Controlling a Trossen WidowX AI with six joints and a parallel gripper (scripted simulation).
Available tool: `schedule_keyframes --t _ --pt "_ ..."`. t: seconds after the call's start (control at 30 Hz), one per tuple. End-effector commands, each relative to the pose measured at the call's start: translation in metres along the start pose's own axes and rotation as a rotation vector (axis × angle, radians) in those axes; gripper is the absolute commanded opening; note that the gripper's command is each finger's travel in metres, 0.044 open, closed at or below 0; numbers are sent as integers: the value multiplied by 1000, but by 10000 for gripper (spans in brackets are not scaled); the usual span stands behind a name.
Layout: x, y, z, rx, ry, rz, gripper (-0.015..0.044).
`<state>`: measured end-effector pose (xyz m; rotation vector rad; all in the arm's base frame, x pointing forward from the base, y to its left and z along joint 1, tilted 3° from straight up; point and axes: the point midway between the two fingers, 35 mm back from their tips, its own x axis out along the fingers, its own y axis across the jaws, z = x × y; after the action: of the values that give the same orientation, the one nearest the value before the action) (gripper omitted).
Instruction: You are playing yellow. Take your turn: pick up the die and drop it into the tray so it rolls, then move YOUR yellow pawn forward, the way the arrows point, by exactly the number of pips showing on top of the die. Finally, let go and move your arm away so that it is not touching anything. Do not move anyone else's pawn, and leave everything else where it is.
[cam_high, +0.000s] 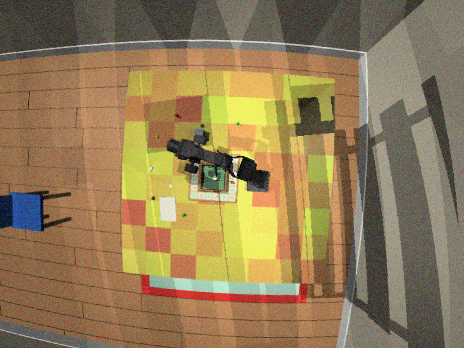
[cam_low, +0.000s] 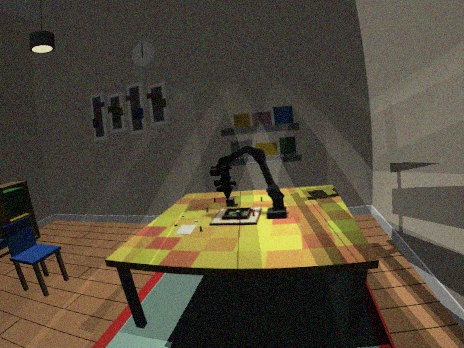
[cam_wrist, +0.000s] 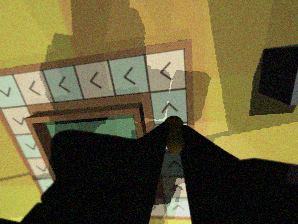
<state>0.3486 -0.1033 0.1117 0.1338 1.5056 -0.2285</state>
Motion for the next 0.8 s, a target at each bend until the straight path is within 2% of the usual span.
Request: schedule_keyframes --t 0.0,0.17,0.33,0.57,0.77 --pt "-26 0 -1 3 -3 3 0" --pt "-53 0 -5 3 -3 3 0" --pt "-56 0 -6 1 -2 3 0" --pt "-29 18 4 -21 8 -8 0" --pt "15 52 21 0 -3 6 0"
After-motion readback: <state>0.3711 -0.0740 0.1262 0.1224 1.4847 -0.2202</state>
